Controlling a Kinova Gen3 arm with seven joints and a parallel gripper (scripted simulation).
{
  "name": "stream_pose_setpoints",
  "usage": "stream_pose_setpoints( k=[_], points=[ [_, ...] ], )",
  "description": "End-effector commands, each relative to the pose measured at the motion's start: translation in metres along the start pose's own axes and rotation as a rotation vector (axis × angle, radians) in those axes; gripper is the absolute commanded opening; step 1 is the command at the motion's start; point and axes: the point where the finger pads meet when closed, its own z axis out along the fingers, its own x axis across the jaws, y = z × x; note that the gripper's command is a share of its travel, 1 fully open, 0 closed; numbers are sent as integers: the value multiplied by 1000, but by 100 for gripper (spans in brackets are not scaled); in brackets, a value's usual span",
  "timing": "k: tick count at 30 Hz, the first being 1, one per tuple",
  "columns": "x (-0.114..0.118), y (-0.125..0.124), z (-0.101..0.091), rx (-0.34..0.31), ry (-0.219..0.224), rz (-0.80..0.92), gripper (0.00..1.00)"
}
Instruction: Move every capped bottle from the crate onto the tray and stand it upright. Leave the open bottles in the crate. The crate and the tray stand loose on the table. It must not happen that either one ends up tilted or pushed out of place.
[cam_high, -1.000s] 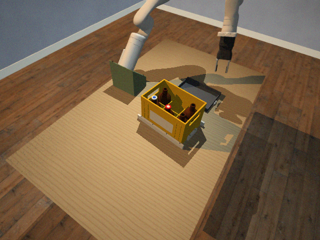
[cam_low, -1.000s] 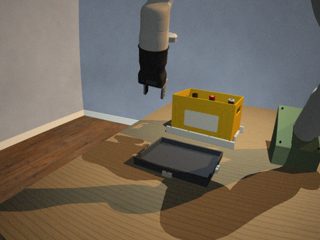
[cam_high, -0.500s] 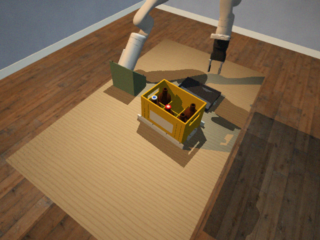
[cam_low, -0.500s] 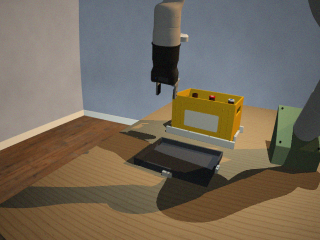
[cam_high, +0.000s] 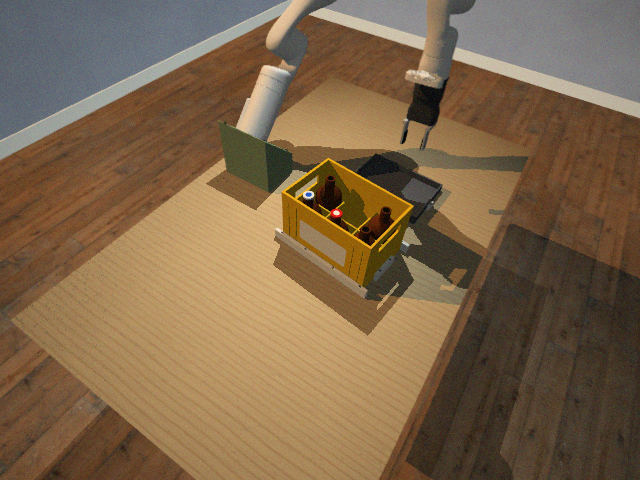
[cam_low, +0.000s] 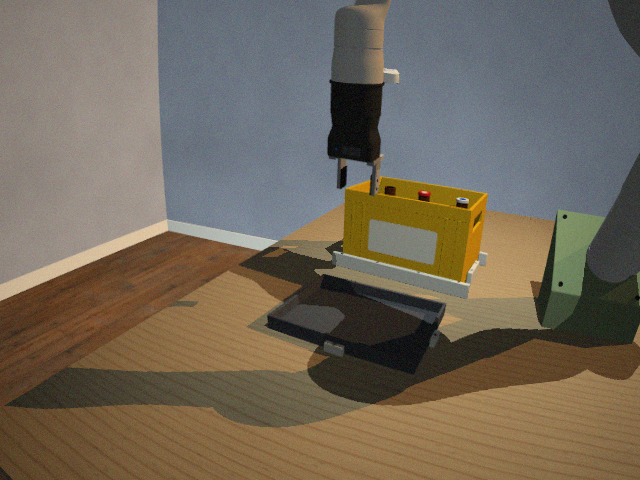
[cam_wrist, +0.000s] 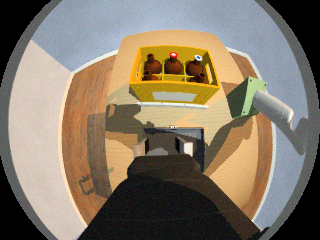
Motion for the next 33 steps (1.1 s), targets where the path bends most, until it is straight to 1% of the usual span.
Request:
stream_pose_setpoints(
  k=[1, 14, 17, 31, 33],
  points=[
    [3, -4, -1, -15, 7, 11, 100],
    [33, -35, 1, -132, 73, 100, 100],
    [33, -32, 0, -124, 71, 85, 100],
    [51, -75, 5, -131, 73, 100, 100],
    [51, -75, 5, -131, 73, 100, 100]
  ],
)
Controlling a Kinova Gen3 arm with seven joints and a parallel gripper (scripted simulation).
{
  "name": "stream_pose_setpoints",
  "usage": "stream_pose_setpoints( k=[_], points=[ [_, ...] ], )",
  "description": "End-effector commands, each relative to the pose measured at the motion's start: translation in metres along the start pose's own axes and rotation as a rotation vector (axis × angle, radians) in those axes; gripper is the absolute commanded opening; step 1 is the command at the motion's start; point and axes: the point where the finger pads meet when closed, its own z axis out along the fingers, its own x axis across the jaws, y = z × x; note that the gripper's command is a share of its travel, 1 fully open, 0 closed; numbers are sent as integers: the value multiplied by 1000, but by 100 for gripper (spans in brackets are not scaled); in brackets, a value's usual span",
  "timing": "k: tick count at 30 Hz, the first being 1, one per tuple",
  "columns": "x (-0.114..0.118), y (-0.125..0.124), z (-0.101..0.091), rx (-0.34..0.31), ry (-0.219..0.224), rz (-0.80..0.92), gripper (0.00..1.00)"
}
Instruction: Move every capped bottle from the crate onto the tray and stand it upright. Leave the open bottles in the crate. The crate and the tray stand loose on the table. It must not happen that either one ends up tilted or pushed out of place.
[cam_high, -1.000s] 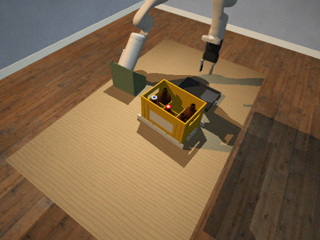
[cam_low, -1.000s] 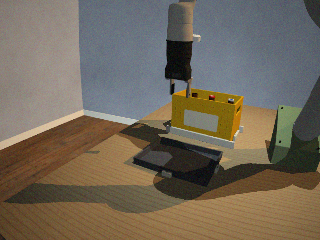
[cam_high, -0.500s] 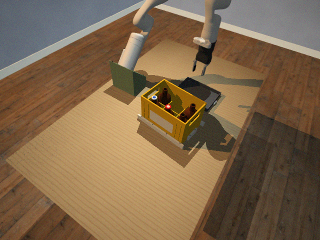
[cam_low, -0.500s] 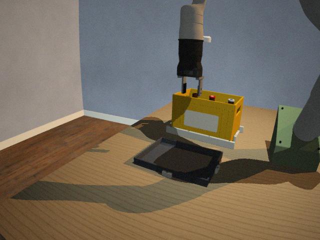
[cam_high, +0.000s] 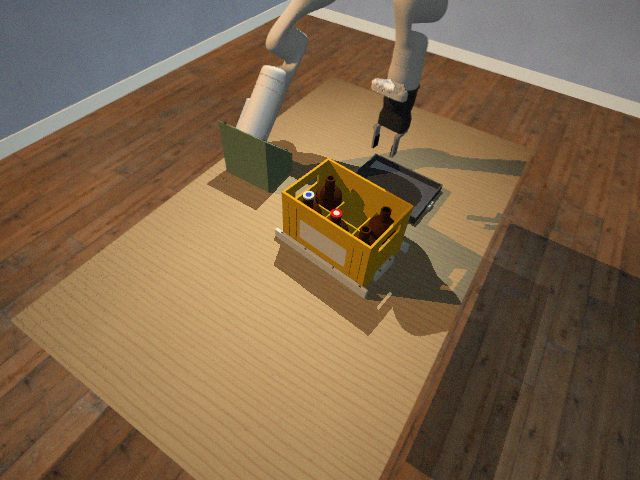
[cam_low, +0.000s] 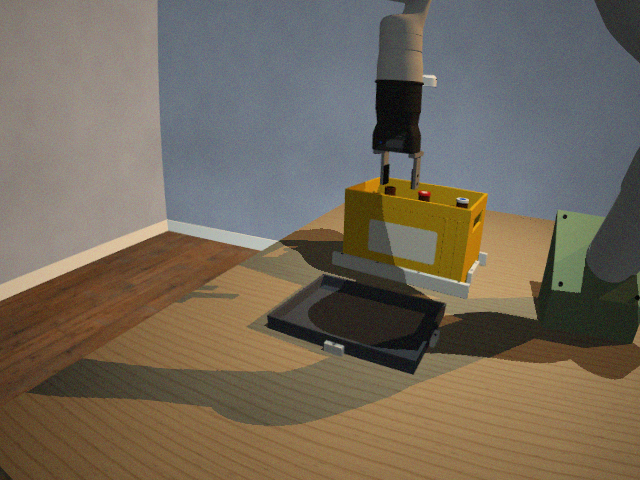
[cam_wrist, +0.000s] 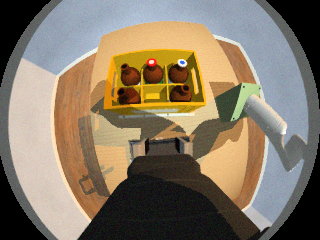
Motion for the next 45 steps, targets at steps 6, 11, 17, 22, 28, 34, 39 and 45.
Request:
stream_pose_setpoints(
  k=[6, 11, 17, 22, 28, 34, 39, 45],
  points=[
    [-1, -20, 0, -1, -2, 4, 100],
    [-1, -37, 0, -3, -2, 6, 100],
    [-1, -50, 0, -4, -1, 9, 100],
    [-4, -63, -1, 0, -3, 3, 100],
    [-6, -83, 1, -2, -2, 7, 100],
    [-7, -97, 1, -4, -1, 9, 100],
    [-9, -110, 0, 1, -3, 4, 100],
    [-11, -129, 1, -2, -2, 7, 100]
  ],
)
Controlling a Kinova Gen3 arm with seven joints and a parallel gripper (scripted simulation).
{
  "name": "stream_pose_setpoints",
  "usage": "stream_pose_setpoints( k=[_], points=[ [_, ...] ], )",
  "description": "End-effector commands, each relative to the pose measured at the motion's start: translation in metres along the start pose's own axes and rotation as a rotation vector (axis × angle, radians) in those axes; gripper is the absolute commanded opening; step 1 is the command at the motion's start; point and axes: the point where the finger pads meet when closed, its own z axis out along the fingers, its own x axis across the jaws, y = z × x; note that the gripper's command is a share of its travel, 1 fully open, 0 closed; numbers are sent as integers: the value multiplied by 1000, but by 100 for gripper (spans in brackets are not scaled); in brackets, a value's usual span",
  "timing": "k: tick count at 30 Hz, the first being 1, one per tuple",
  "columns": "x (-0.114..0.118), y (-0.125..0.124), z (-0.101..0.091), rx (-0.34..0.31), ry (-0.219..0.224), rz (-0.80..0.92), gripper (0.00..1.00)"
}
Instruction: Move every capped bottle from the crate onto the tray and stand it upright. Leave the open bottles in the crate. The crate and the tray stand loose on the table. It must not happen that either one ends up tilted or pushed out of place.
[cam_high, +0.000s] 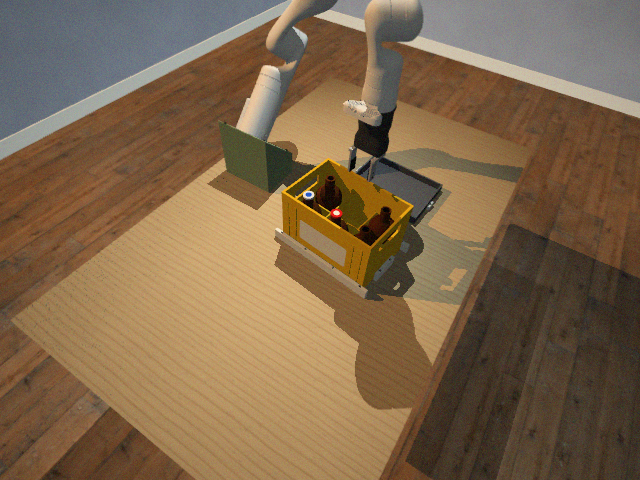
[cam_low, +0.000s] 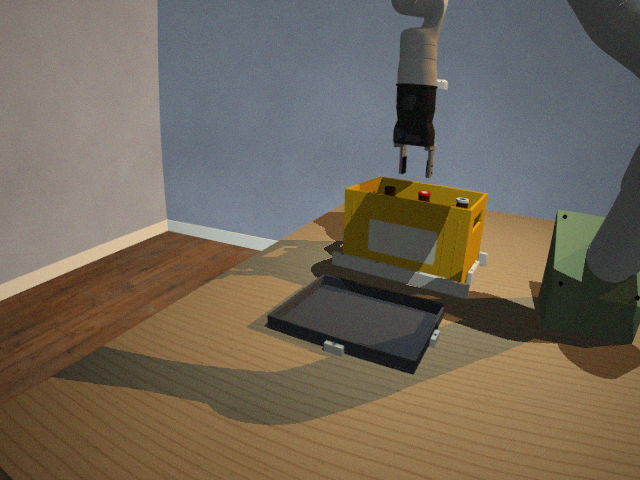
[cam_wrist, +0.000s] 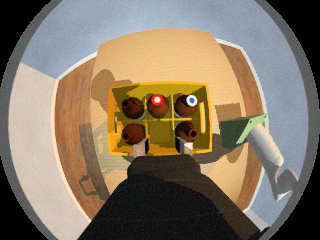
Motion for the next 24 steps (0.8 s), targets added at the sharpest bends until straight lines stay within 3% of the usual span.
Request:
stream_pose_setpoints(
  k=[1, 21, 24],
  points=[
    [0, -12, 3, -7, 1, 11, 100],
    [-6, -64, 4, -8, 2, 13, 100],
    [-7, -62, 2, -3, -1, 8, 100]
  ],
)
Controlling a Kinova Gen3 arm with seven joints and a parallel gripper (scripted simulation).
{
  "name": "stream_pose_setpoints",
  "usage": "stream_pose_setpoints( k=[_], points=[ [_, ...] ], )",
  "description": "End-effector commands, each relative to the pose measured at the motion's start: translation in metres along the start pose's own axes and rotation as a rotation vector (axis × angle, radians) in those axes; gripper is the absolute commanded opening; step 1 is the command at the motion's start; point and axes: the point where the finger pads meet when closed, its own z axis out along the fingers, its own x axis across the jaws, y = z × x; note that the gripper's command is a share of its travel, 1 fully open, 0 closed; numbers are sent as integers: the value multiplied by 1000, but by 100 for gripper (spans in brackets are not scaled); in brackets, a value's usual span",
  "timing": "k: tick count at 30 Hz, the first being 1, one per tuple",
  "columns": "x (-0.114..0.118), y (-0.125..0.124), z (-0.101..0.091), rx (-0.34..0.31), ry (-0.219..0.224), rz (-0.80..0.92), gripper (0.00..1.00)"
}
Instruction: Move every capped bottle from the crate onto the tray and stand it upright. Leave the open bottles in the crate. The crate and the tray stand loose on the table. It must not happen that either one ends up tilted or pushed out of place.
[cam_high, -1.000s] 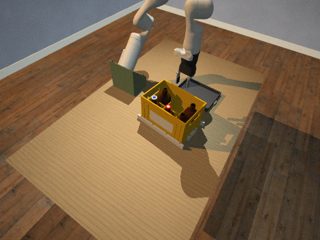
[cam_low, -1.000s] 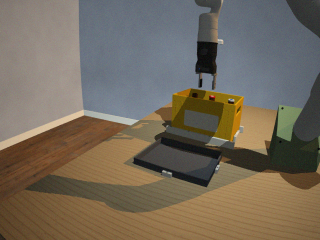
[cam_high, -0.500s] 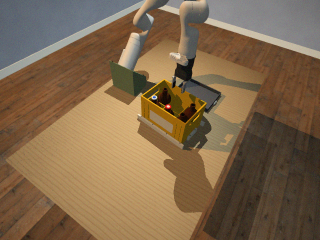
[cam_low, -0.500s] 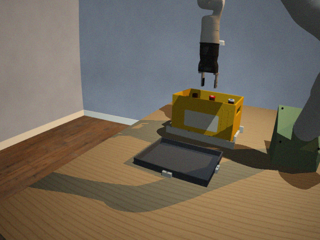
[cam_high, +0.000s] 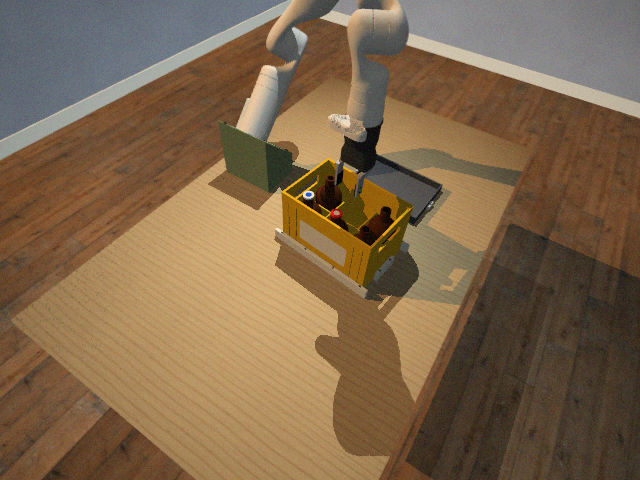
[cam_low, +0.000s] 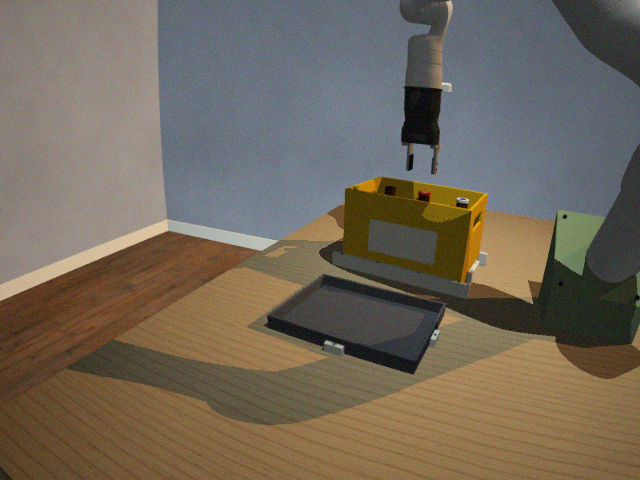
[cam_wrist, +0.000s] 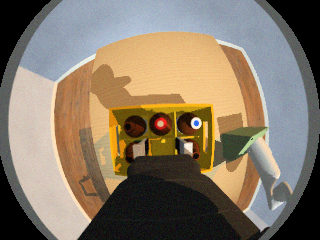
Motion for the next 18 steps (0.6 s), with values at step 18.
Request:
stream_pose_setpoints(
  k=[18],
  points=[
    [0, -4, 1, -4, 0, 5, 100]
  ],
)
